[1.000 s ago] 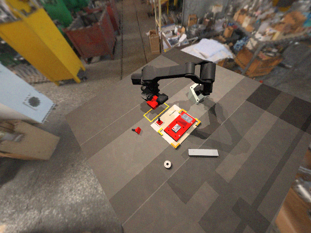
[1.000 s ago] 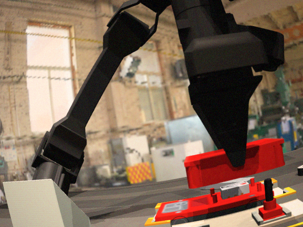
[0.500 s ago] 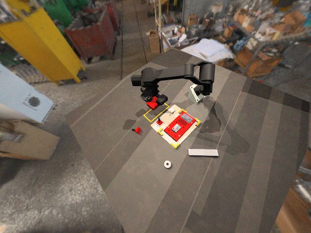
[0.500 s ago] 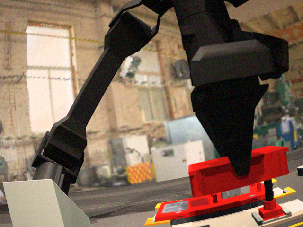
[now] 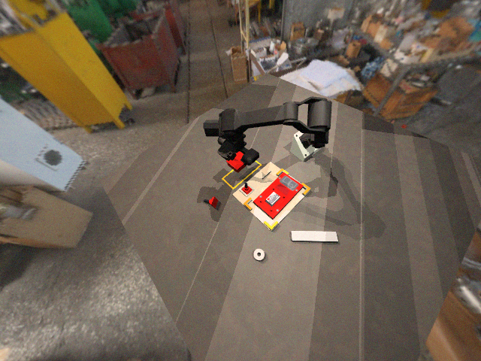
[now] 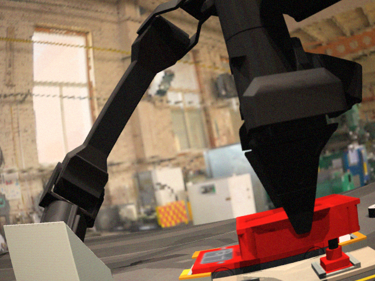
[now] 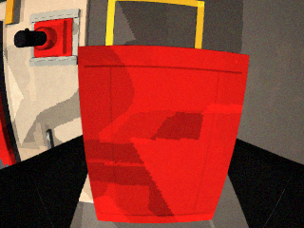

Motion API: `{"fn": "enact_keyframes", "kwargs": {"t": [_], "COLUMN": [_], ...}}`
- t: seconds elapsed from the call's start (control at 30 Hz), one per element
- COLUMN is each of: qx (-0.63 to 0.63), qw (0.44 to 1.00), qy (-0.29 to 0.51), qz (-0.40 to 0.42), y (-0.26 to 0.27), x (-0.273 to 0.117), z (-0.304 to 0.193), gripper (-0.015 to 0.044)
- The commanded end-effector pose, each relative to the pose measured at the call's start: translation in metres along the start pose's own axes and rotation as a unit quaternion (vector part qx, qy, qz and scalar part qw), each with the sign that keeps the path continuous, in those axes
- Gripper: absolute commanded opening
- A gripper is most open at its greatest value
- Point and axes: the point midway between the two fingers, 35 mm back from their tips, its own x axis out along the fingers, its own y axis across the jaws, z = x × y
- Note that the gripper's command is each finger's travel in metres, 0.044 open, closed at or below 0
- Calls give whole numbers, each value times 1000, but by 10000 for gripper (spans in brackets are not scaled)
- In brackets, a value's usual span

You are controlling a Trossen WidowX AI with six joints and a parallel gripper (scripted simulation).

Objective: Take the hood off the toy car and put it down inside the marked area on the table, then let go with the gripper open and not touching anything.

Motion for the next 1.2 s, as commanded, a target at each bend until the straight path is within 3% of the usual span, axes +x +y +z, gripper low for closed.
{"fn": "enact_keyframes", "kwargs": {"t": [0.0, 1.17], "qx": [2, 2], "qw": [1000, 1000], "qy": [-2, -2], "qz": [2, 3], "y": [0, 0], "x": [4, 32], "z": [0, 0], "gripper": [0, 0]}}
